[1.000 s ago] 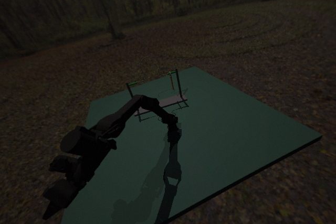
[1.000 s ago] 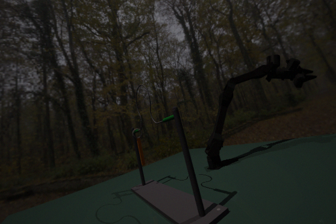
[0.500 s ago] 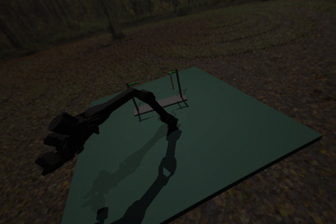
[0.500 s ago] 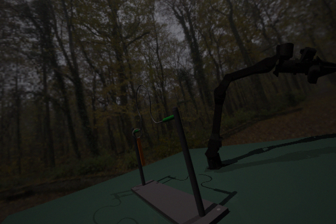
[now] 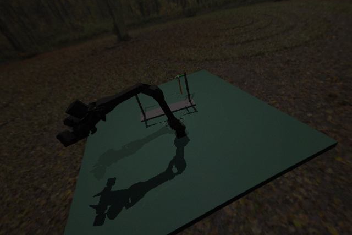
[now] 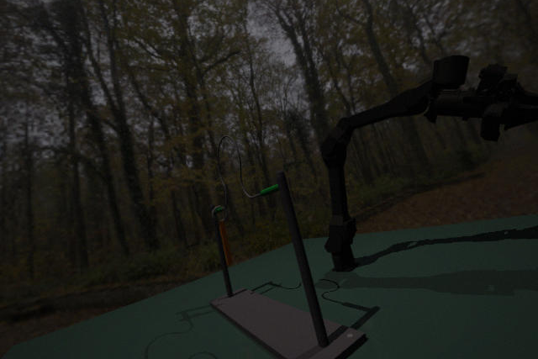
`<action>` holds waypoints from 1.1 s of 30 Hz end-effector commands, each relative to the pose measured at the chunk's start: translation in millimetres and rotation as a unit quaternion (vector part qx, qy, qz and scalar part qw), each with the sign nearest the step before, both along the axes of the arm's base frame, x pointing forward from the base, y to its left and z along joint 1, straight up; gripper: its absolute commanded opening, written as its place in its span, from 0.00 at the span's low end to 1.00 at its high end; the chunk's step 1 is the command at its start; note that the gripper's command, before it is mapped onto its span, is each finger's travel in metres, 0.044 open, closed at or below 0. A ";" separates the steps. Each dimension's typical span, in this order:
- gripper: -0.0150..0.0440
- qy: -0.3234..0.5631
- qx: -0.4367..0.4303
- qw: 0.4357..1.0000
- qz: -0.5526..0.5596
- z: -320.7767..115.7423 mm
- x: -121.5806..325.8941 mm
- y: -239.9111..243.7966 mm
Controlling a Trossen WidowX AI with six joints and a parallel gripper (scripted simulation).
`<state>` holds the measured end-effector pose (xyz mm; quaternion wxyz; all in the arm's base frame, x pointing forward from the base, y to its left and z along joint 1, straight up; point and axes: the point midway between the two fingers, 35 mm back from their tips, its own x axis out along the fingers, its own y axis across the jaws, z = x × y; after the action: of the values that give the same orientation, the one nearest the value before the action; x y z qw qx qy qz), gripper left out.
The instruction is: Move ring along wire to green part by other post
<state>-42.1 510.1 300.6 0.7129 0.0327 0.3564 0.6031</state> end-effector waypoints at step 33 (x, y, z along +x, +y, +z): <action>0.53 -0.046 -0.092 0.959 -0.265 -101.8 312.6 -234.9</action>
<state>255.7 305.7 207.7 0.8515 0.0303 0.3596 0.3803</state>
